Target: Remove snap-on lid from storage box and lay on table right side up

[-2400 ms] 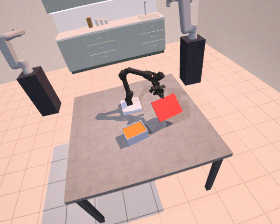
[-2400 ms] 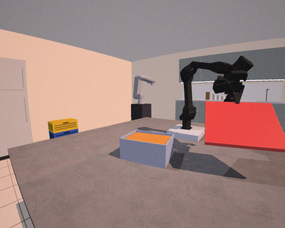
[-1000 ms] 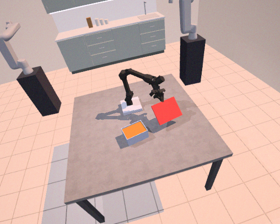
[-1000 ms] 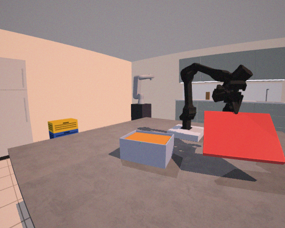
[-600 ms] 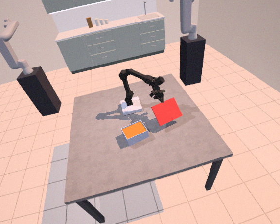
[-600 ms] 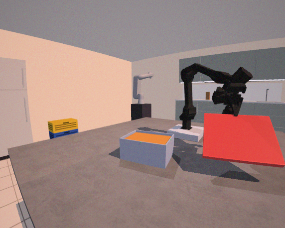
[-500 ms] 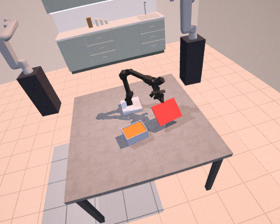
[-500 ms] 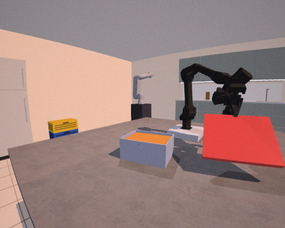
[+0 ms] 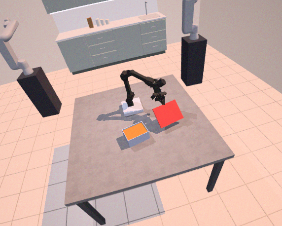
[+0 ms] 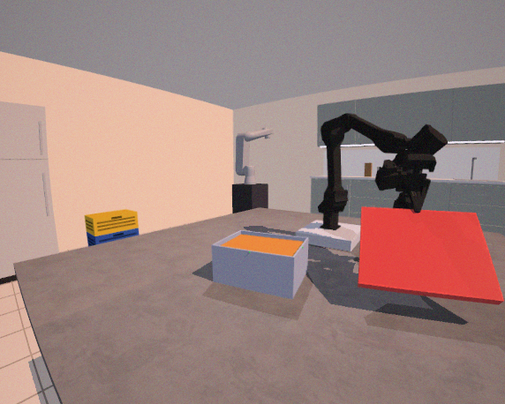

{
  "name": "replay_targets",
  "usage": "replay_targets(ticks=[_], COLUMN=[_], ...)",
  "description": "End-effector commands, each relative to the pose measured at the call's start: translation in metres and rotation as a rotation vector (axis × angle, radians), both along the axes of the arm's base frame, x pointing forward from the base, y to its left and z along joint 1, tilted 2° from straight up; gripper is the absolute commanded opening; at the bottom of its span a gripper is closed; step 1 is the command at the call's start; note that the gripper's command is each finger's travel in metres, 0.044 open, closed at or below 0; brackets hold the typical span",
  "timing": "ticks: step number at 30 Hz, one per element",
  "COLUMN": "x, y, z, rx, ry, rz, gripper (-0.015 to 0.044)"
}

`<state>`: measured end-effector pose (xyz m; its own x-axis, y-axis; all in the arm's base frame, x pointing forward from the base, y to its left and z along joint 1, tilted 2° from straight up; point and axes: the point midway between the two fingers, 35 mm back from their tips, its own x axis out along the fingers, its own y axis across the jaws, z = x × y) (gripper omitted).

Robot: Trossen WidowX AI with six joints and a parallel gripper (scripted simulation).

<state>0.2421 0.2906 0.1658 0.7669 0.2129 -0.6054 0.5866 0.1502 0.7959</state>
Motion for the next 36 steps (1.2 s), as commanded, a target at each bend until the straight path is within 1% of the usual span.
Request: replay_targets(ticks=[1,36], x=[0.001,0.002], y=[0.0,0.001], z=[-0.002,-0.03], rx=[0.004,0.004], ry=[-0.005,-0.006], rz=[-0.001,-0.001], gripper=[0.0,0.0])
